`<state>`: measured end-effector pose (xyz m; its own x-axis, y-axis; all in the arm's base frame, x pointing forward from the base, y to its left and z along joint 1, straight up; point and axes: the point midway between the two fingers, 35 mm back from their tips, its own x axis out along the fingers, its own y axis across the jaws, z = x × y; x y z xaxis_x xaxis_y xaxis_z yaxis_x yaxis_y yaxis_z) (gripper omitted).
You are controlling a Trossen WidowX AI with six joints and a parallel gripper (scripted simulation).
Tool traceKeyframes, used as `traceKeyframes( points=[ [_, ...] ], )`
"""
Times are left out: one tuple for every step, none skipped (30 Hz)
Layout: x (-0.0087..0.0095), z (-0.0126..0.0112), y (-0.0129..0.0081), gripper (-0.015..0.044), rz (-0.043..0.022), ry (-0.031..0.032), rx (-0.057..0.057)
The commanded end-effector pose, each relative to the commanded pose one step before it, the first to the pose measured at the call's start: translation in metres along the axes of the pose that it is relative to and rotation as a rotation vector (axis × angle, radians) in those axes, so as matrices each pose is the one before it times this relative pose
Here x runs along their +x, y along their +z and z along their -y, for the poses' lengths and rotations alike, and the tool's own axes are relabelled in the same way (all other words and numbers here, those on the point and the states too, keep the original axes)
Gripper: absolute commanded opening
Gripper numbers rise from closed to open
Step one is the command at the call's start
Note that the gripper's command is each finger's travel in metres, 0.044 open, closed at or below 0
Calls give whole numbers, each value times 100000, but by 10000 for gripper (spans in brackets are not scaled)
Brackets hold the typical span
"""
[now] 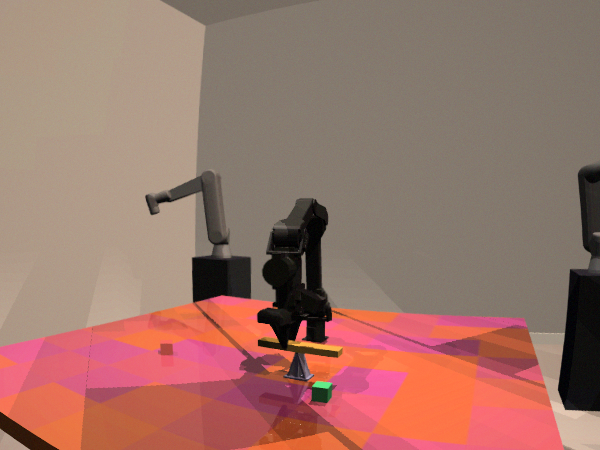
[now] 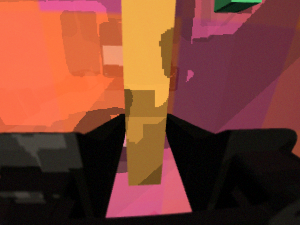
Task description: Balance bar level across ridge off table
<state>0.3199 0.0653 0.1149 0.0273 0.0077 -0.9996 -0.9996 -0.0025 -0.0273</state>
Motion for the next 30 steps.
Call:
traceKeyframes(
  points=[
    [3, -1, 0, 169, -1, 7, 0],
    [0, 0, 0, 169, 0, 0, 0],
    [0, 0, 0, 169, 0, 0, 0],
    [0, 0, 0, 169, 0, 0, 0],
    [0, 0, 0, 170, 0, 0, 0],
    [0, 0, 0, 170, 0, 0, 0],
    [0, 0, 0, 170, 0, 0, 0],
    [0, 0, 0, 170, 0, 0, 0],
    [0, 0, 0, 170, 0, 0, 0],
    [0, 0, 0, 171, 0, 0, 0],
    [0, 0, 0, 171, 0, 0, 0],
    [0, 0, 0, 171, 0, 0, 0],
    [0, 0, 0, 171, 0, 0, 0],
    [0, 0, 0, 171, 0, 0, 0],
    [0, 0, 0, 172, 0, 0, 0],
    [0, 0, 0, 172, 0, 0, 0],
    [0, 0, 0, 172, 0, 0, 0],
    [0, 0, 0, 172, 0, 0, 0],
    [0, 0, 0, 172, 0, 0, 0],
    [0, 0, 0, 173, 0, 0, 0],
    [0, 0, 0, 173, 0, 0, 0],
    [0, 0, 0, 173, 0, 0, 0],
    [0, 0, 0, 173, 0, 0, 0],
    [0, 0, 0, 173, 0, 0, 0],
    [0, 0, 0, 185, 0, 0, 0],
    [0, 0, 0, 185, 0, 0, 0],
    [0, 0, 0, 185, 0, 0, 0],
    [0, 0, 0, 185, 0, 0, 0],
    [0, 0, 0, 185, 0, 0, 0],
    [0, 0, 0, 185, 0, 0, 0]
  ],
)
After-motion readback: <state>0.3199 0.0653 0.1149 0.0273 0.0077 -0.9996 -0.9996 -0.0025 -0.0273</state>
